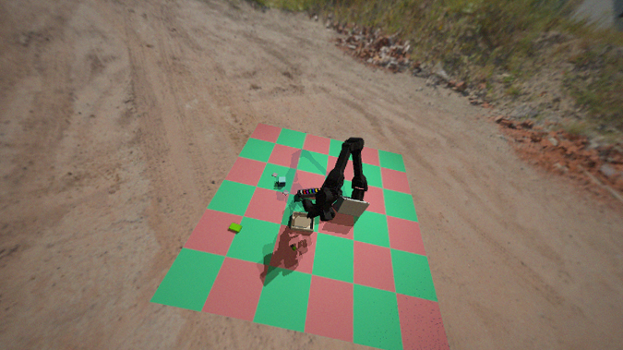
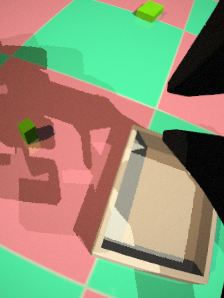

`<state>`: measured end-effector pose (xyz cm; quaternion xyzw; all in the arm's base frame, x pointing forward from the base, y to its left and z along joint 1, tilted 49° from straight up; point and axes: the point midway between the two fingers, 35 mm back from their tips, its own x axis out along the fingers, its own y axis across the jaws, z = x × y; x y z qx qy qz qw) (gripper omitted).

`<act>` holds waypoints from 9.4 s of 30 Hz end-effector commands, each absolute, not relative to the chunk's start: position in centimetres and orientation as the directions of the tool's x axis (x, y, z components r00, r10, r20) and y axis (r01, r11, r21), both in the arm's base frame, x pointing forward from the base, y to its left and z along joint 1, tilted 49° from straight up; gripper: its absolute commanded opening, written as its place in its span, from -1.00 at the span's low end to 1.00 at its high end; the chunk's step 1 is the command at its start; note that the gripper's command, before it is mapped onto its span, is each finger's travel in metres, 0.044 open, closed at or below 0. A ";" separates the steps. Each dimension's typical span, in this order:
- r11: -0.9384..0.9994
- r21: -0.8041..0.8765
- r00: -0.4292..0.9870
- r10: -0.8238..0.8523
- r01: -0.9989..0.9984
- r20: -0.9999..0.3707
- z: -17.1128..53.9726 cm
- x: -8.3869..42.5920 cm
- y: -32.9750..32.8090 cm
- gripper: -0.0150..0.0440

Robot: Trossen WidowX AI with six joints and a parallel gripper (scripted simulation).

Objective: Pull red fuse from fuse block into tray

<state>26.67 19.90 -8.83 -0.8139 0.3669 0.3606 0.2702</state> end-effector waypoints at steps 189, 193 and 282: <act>-0.247 0.244 0.028 -0.754 -0.938 -0.656 3.9 32.7 1.2 -0.49; -0.247 0.244 0.028 -0.754 -0.938 -0.656 3.9 32.7 1.5 -0.49; -0.250 0.238 0.030 -0.746 -0.938 -0.665 -10.1 30.5 14.0 0.63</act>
